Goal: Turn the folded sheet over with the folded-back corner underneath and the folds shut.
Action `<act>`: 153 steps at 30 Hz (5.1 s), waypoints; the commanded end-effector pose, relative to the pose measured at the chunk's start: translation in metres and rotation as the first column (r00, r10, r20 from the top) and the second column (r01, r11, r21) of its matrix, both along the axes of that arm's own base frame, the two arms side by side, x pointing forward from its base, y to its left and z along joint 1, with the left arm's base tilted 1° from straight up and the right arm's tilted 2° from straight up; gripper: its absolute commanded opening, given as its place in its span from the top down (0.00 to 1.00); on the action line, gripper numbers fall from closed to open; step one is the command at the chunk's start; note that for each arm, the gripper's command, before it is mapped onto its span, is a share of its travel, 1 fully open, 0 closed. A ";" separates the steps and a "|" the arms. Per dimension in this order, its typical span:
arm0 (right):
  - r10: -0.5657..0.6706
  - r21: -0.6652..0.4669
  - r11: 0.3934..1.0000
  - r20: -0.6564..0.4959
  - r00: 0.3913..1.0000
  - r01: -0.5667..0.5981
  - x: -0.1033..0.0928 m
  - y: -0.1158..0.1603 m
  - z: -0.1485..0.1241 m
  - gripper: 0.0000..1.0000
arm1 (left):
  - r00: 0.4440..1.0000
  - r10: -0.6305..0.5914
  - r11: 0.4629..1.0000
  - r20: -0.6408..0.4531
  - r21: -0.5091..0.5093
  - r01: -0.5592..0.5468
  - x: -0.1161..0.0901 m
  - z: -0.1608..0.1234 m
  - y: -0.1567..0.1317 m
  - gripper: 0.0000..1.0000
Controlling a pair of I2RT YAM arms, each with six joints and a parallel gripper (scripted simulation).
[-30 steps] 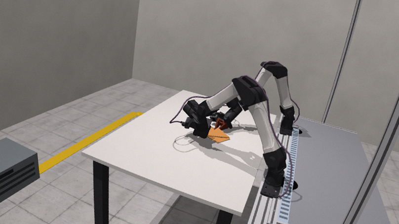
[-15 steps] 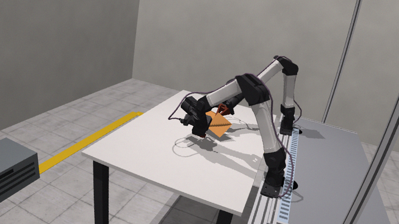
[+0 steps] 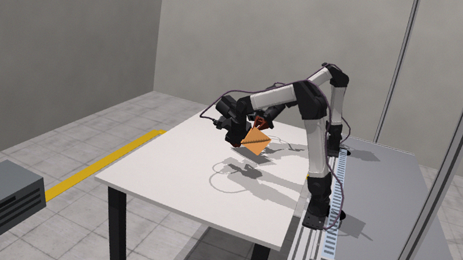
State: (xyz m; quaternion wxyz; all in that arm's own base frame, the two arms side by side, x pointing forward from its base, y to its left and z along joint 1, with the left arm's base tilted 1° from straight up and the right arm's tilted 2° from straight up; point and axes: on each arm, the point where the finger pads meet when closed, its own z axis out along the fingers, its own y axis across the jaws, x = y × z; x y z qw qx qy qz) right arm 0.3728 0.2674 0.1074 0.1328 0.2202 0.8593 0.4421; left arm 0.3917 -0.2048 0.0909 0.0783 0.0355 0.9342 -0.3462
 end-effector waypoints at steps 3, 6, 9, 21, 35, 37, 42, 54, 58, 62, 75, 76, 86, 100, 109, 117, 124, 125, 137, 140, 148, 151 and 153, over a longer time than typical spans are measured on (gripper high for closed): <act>0.090 -0.141 0.986 0.007 0.996 -0.088 -0.007 -0.005 -0.020 0.99 | 0.980 -0.081 0.994 0.184 0.082 0.067 -0.038 0.053 0.000 0.35; 0.221 -0.295 0.935 0.054 0.974 -0.196 -0.010 -0.008 -0.025 0.99 | 0.954 -0.112 0.990 0.280 0.110 0.084 -0.058 0.078 0.001 0.35; 0.317 -0.395 0.882 0.091 0.944 -0.258 -0.007 -0.006 -0.021 0.99 | 0.923 -0.136 0.987 0.361 0.131 0.095 -0.077 0.098 0.003 0.35; 0.637 -0.731 0.576 0.119 0.762 -0.367 0.003 0.000 -0.013 0.99 | 0.815 -0.188 0.977 0.548 0.187 0.100 -0.128 0.135 0.017 0.35; 0.897 -0.969 0.062 -0.051 0.439 -0.240 0.015 0.010 -0.003 0.99 | 0.679 -0.222 0.969 0.700 0.234 0.076 -0.175 0.154 0.039 0.35; 0.918 -0.980 -0.021 -0.097 0.386 -0.197 0.017 0.013 -0.002 0.99 | 0.652 -0.223 0.969 0.724 0.236 0.070 -0.181 0.157 0.043 0.35; 0.936 -0.970 -0.231 -0.243 0.256 -0.076 0.016 0.016 -0.008 0.99 | 0.593 -0.228 0.968 0.772 0.245 0.053 -0.196 0.160 0.053 0.35; 0.879 -0.850 -0.476 -0.469 0.085 0.225 0.017 0.027 0.012 0.99 | 0.465 -0.222 0.970 0.857 0.243 0.015 -0.222 0.161 0.072 0.35; 0.854 -0.816 -0.512 -0.517 0.057 0.268 0.013 0.029 0.008 0.99 | 0.435 -0.216 0.972 0.874 0.234 0.011 -0.229 0.160 0.075 0.35; 0.852 -0.820 -0.515 -0.521 0.046 0.251 0.009 0.026 0.003 0.99 | 0.444 -0.224 0.971 0.868 0.237 0.026 -0.229 0.157 0.072 0.35; 0.862 -0.823 -0.501 -0.503 0.066 0.268 0.006 0.028 0.001 0.99 | 0.435 -0.442 0.896 0.784 0.369 0.246 -0.252 0.145 0.070 0.35; 0.864 -0.825 -0.498 -0.499 0.070 0.267 0.005 0.028 0.000 0.99 | 0.440 -0.447 0.894 0.779 0.372 0.249 -0.252 0.145 0.071 0.35; 0.863 -0.826 -0.501 -0.501 0.071 0.259 -0.010 0.026 -0.024 0.99 | 0.466 -0.466 0.884 0.752 0.370 0.285 -0.250 0.152 0.080 0.35; 0.858 -0.823 -0.509 -0.510 0.065 0.252 -0.034 0.022 -0.056 0.99 | 0.469 -0.450 0.891 0.760 0.346 0.293 -0.245 0.163 0.085 0.35; 0.847 -0.816 -0.525 -0.529 0.055 0.240 -0.048 0.018 -0.080 0.99 | 0.469 -0.450 0.891 0.760 0.346 0.293 -0.245 0.163 0.085 0.35; 0.845 -0.815 -0.528 -0.532 0.053 0.239 -0.056 0.016 -0.088 0.99 | 0.466 -0.450 0.891 0.762 0.349 0.290 -0.244 0.163 0.085 0.35; 0.844 -0.814 -0.530 -0.534 0.049 0.237 -0.062 0.015 -0.095 0.99 | 0.472 -0.449 0.892 0.759 0.348 0.288 -0.244 0.160 0.085 0.35; 0.844 -0.814 -0.530 -0.535 0.049 0.237 -0.063 0.014 -0.096 0.99 | 0.472 -0.449 0.892 0.759 0.348 0.288 -0.244 0.160 0.085 0.35; 0.836 -0.809 -0.540 -0.547 0.038 0.232 -0.068 0.012 -0.103 0.99 | 0.472 -0.449 0.892 0.759 0.348 0.288 -0.244 0.160 0.085 0.35; 0.834 -0.807 -0.543 -0.551 0.035 0.231 -0.069 0.011 -0.103 0.99 | 0.472 -0.449 0.892 0.759 0.348 0.288 -0.244 0.160 0.085 0.35; 0.841 -0.813 -0.532 -0.539 0.043 0.237 -0.071 0.011 -0.106 0.65 | 0.472 -0.449 0.892 0.759 0.348 0.288 -0.244 0.160 0.085 0.35; 0.846 -0.816 -0.525 -0.531 0.047 0.242 -0.075 0.009 -0.091 0.64 | 0.476 -0.449 0.892 0.756 0.347 0.290 -0.243 0.159 0.085 0.35; 0.844 -0.814 -0.528 -0.533 0.049 0.243 -0.083 0.006 -0.083 0.64 | 0.476 -0.450 0.892 0.756 0.348 0.290 -0.243 0.159 0.085 0.35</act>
